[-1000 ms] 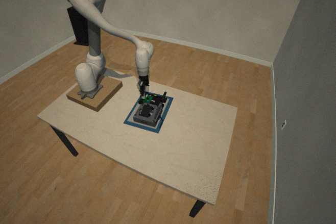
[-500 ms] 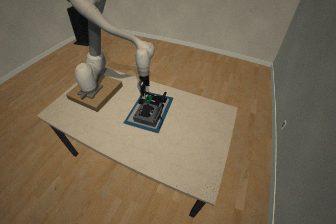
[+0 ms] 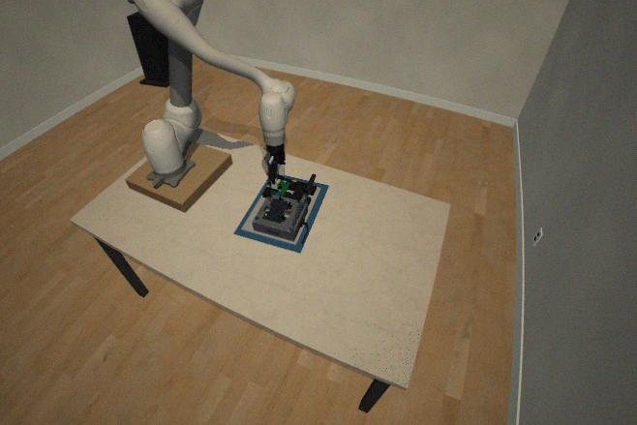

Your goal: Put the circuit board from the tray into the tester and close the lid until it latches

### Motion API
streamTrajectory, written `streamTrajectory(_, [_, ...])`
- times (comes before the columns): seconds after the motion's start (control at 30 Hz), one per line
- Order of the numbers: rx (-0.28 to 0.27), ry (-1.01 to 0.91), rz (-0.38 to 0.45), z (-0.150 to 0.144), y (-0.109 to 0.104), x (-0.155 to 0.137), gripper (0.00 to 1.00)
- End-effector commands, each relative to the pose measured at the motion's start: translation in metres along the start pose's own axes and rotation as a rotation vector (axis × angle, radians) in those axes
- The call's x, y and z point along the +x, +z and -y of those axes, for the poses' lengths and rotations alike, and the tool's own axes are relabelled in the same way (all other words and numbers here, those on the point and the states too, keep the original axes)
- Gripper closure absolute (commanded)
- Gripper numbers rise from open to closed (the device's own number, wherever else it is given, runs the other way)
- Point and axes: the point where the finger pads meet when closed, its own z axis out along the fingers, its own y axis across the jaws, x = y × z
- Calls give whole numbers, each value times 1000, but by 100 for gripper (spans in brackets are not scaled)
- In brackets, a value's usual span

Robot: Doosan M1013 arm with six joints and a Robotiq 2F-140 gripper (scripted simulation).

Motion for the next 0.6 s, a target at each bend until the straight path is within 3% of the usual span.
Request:
streamTrajectory(0.0, [0, 0, 0, 0, 0, -1, 42])
streamTrajectory(0.57, [0, 0, 0, 2, 0, -5, 42])
